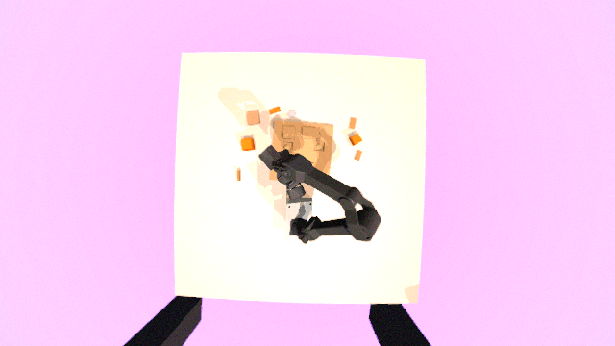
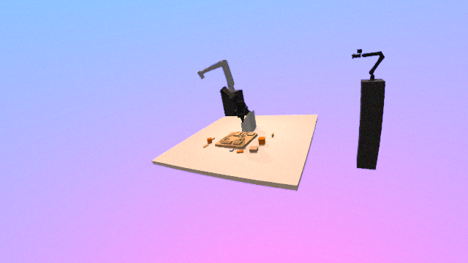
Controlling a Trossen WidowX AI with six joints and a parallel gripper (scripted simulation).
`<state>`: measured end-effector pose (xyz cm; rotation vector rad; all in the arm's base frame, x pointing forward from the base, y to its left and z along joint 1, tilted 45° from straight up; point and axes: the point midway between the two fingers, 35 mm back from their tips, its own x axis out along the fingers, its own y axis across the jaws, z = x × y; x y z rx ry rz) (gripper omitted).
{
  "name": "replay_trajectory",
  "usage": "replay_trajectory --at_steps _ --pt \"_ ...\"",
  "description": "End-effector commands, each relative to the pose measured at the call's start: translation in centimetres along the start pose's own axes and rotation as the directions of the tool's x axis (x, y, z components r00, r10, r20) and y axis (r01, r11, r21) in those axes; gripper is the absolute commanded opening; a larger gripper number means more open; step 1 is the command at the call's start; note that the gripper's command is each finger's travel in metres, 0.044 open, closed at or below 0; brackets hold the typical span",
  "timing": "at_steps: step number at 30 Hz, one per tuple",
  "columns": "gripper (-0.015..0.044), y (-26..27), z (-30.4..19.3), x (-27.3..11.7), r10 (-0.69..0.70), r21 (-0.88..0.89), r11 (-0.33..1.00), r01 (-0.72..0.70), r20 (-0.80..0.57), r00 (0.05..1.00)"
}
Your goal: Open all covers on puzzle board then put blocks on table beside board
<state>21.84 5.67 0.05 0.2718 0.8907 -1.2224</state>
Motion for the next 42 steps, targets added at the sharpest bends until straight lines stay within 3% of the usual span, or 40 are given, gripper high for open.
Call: replay_trajectory --at_steps 1,13,42 --pt "0.0144 0.1 0.0 0.0 0.000 -0.029 1.000 0.000 -0.006 1.000" --pt "0.0144 0.5 0.0 3.2 0.003 -0.047 0.999 -0.004 -0.010 1.000" --pt "0.0144 0.6 0.0 4.9 0.004 -0.415 0.910 -0.008 -0.010 1.000"
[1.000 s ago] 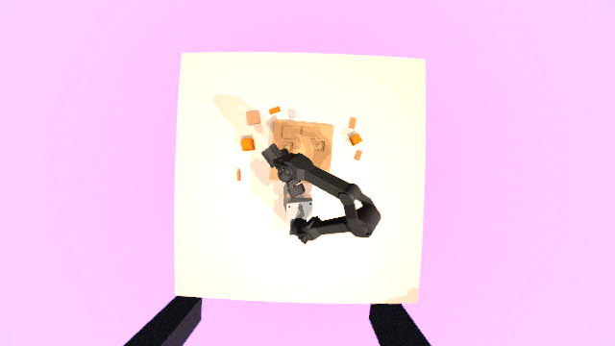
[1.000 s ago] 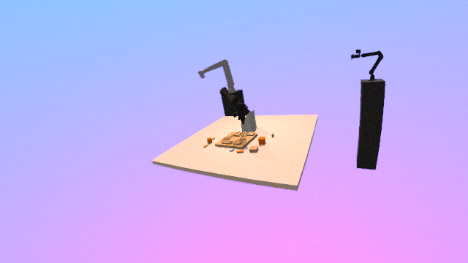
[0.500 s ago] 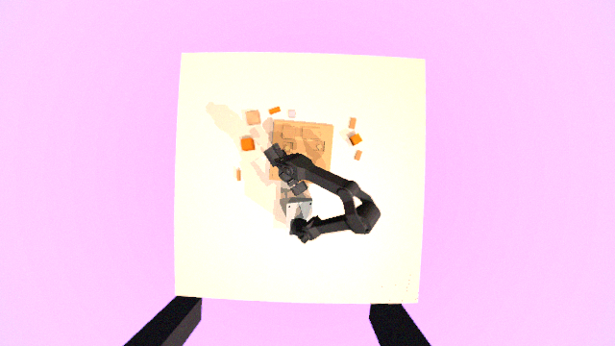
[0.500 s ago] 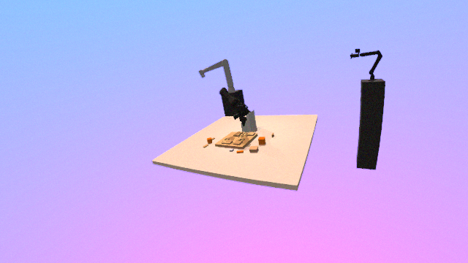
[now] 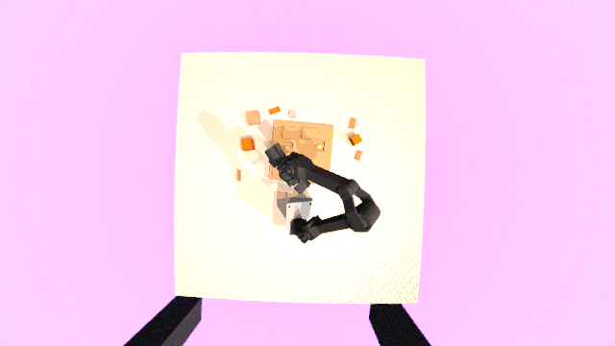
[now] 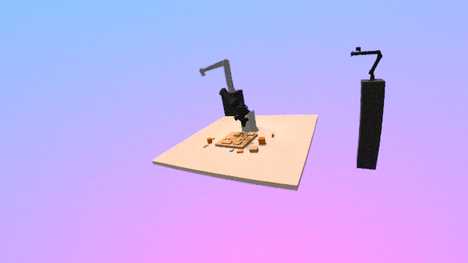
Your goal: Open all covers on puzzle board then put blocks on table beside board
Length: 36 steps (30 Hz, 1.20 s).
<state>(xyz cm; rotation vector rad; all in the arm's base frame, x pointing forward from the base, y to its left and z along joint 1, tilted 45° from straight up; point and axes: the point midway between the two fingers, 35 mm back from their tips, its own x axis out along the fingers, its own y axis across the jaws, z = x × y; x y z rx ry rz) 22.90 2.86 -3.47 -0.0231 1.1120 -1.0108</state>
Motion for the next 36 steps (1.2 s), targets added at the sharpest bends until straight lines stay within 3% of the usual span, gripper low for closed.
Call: replay_trajectory --at_steps 1,36 --pt "0.0144 -0.3 0.0 0.4 -0.010 -0.055 0.998 0.010 0.002 1.000" --pt "0.0144 -0.4 0.0 2.5 -0.011 -0.492 0.870 0.012 0.004 1.000"
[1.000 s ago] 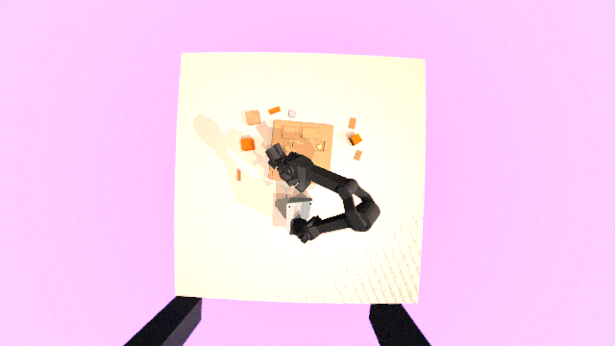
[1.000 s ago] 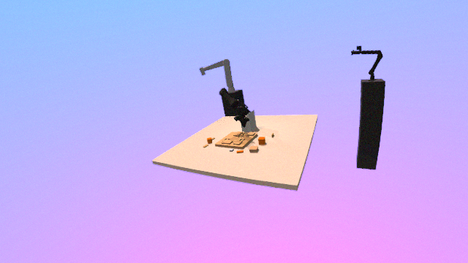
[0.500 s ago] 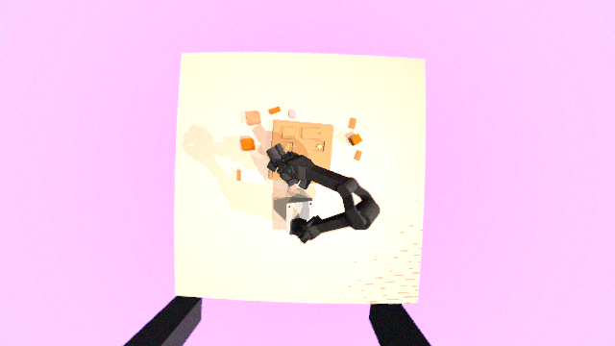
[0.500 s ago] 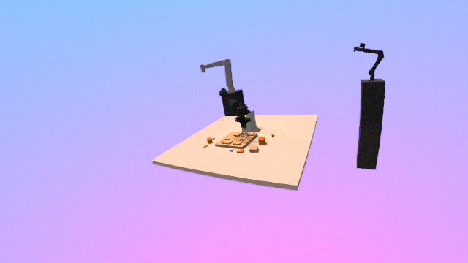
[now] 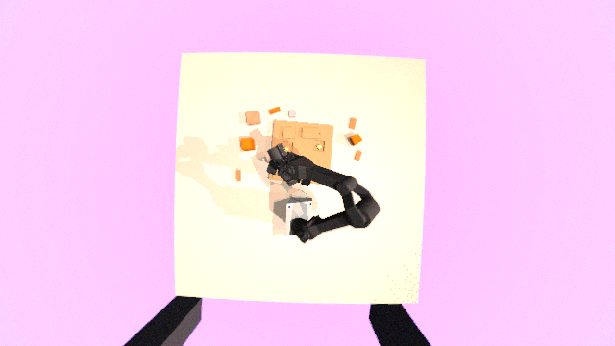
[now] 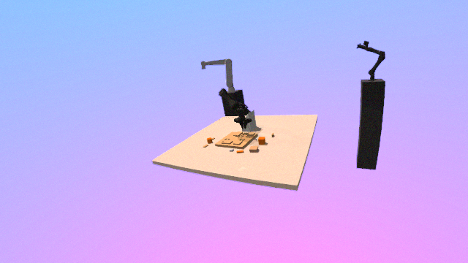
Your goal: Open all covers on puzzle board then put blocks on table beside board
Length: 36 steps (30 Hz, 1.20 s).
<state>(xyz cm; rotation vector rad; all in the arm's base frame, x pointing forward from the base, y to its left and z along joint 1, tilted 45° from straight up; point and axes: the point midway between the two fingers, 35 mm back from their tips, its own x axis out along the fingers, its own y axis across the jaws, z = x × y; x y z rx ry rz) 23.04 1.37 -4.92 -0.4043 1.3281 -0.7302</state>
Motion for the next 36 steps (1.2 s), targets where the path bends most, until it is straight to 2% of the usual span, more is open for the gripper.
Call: replay_trajectory --at_steps 1,36 --pt "0.0144 -0.3 -0.2 0.4 -0.010 -0.055 0.998 0.010 -0.003 1.000" --pt "0.0144 -0.7 -0.5 2.4 -0.015 -0.492 0.870 0.012 -0.002 1.000"
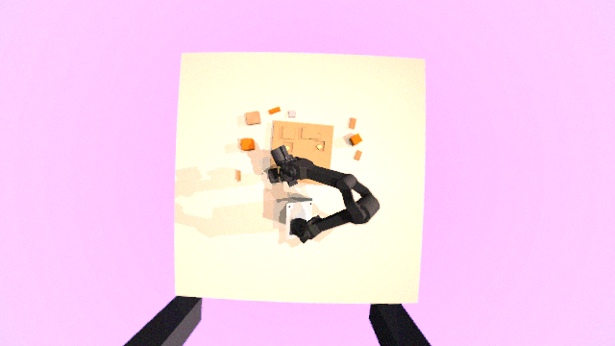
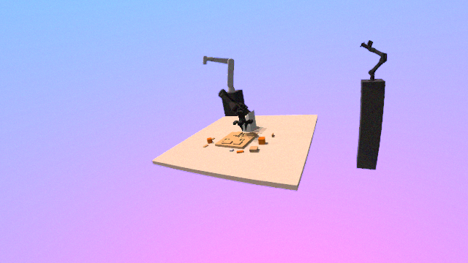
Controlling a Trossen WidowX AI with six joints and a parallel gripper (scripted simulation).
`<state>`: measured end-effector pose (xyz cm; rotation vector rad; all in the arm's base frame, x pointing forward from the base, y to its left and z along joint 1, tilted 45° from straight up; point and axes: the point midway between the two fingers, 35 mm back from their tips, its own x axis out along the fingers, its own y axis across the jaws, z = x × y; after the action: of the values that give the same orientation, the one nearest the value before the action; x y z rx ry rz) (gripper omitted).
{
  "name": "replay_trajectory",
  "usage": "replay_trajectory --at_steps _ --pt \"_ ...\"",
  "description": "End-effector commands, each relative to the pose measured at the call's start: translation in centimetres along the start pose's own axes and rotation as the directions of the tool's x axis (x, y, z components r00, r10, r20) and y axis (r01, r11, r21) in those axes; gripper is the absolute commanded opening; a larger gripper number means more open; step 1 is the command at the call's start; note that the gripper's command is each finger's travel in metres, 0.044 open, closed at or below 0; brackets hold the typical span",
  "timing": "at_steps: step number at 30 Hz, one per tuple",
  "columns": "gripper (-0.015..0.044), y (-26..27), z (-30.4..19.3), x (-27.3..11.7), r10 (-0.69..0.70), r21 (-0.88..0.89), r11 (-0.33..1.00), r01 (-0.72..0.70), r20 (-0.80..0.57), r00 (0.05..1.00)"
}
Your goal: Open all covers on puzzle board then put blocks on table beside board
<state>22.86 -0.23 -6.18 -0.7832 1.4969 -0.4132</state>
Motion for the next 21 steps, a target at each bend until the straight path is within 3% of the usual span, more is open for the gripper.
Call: replay_trajectory --at_steps 1,21 --pt "0.0144 -0.16 -0.41 0.41 -0.008 -0.056 0.998 0.007 -0.008 1.000" --pt "0.0144 -0.28 -0.71 1.41 -0.011 -0.298 0.955 0.008 -0.010 1.000"
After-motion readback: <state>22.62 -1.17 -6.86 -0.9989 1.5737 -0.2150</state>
